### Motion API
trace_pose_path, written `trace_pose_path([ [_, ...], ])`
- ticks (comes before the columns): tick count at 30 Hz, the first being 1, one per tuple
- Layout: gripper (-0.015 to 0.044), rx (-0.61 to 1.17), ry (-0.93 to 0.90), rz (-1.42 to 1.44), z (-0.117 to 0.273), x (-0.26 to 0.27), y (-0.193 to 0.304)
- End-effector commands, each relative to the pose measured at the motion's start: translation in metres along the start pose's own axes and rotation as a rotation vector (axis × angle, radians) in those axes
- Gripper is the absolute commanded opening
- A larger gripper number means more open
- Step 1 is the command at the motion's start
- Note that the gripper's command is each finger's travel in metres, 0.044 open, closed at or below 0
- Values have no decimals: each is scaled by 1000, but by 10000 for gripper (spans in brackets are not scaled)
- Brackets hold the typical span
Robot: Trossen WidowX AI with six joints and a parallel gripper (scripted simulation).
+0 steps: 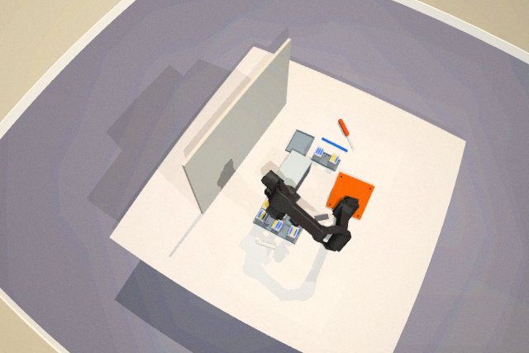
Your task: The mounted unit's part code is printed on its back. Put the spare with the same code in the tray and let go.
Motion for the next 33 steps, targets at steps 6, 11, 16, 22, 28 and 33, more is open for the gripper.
trace_pose_path([
  [6,440,-22,-19,423,-21,71,-2],
  [11,440,-22,-19,423,-21,71,-2],
  [16,361,-23,-27,418,-20,68,-10],
  [22,300,-23,-31,415,-20,67,-14],
  [28,300,-23,-31,415,-20,67,-14],
  [33,300,-21,-31,415,-23,67,-14],
])
Point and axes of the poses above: the point midway between the two fingers, 35 mm back from their tips, its own z axis back along the fingers, its own x axis across the jaws, y = z × x, the point moved 10 cm from there along z, back along the fingers, and after that the axes turned 3 degrees about z, right-handed, at the moved point
